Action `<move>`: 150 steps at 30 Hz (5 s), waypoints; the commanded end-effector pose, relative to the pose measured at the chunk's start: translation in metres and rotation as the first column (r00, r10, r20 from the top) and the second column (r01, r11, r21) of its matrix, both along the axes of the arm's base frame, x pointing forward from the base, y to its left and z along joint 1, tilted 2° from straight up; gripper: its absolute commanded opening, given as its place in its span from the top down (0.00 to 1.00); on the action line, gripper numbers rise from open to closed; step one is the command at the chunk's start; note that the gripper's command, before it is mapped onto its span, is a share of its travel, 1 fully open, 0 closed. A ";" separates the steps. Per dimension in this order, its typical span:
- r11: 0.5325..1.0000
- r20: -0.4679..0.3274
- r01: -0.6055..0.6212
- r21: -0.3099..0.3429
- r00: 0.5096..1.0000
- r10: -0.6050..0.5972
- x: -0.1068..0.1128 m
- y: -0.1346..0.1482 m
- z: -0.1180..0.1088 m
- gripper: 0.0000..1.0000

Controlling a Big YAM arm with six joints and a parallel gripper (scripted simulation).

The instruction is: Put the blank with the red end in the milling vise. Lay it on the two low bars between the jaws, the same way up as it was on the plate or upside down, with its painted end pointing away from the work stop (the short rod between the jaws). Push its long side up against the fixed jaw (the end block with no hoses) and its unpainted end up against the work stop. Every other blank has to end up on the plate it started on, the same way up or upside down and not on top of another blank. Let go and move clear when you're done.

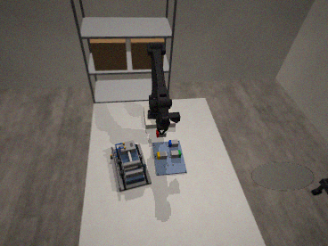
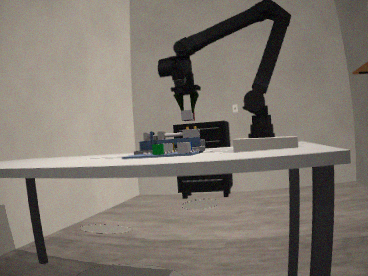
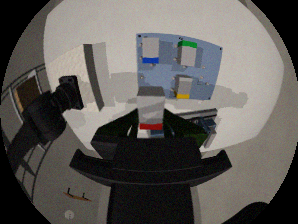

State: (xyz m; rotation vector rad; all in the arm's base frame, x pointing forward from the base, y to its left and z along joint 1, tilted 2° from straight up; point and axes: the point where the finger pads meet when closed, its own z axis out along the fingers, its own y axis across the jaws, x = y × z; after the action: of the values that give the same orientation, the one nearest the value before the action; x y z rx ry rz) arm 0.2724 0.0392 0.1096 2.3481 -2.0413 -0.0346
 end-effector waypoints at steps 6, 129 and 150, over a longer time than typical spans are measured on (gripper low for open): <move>1.000 0.037 -0.007 0.007 0.999 0.007 0.031 -0.004 0.022 1.00; 0.990 0.053 -0.143 -0.020 0.988 0.144 0.250 -0.171 0.024 1.00; 0.990 0.053 -0.143 -0.020 0.988 0.144 0.250 -0.171 0.024 1.00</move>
State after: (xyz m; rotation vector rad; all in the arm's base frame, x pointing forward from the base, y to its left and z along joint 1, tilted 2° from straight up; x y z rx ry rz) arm 0.5026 -0.1232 0.1043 2.4808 -1.8741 -0.0415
